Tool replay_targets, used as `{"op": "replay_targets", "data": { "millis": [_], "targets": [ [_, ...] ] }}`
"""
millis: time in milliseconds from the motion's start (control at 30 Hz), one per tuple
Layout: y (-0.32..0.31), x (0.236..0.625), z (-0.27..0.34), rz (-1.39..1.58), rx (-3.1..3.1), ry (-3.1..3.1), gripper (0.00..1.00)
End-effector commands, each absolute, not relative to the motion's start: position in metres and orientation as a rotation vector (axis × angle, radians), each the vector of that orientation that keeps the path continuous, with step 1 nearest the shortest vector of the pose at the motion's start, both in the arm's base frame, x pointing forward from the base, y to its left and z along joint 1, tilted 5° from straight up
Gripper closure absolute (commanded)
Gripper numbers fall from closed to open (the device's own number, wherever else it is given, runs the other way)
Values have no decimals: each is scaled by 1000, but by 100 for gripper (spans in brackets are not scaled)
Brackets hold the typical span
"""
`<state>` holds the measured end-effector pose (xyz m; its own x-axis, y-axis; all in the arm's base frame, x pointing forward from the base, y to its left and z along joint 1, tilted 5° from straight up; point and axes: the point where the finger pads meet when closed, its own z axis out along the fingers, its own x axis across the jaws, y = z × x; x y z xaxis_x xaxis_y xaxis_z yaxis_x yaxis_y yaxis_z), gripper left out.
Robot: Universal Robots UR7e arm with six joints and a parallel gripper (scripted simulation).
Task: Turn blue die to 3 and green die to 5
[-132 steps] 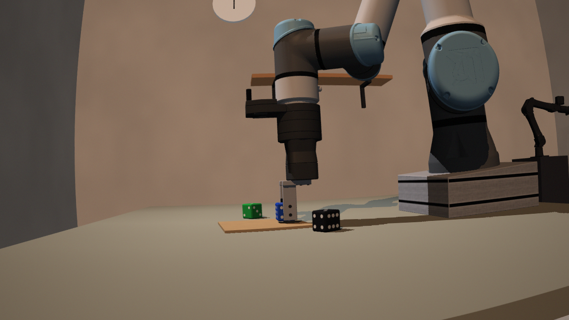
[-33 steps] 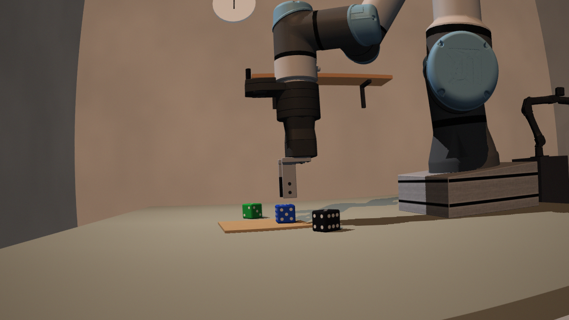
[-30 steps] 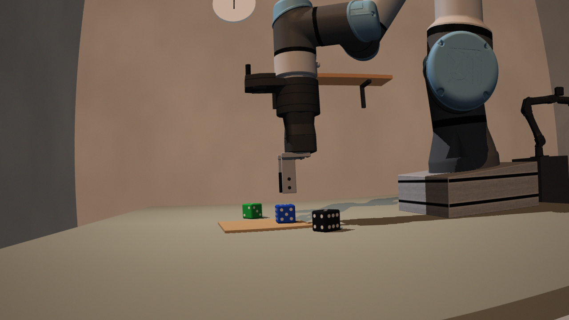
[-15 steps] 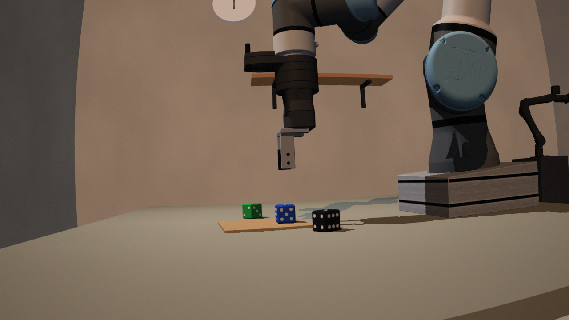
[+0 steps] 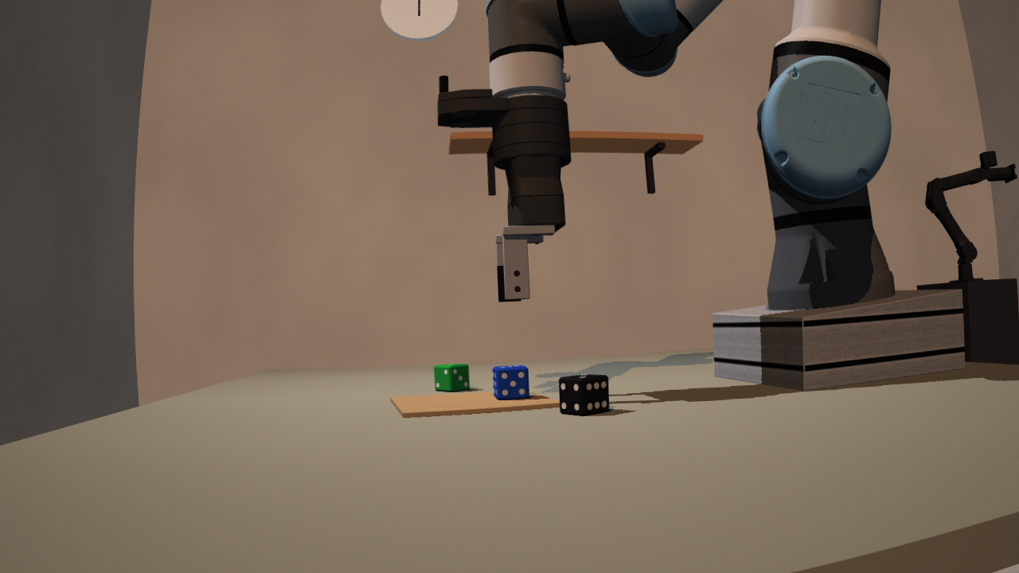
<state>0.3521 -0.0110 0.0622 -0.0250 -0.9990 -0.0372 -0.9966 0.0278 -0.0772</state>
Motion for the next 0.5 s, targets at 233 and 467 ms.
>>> {"op": "replay_targets", "data": {
  "millis": [233, 467],
  "targets": [
    [-11, 352, 62, -46, -2135, 2192, 0],
    [-12, 353, 63, -46, -2129, 2198, 0]
  ]
}}
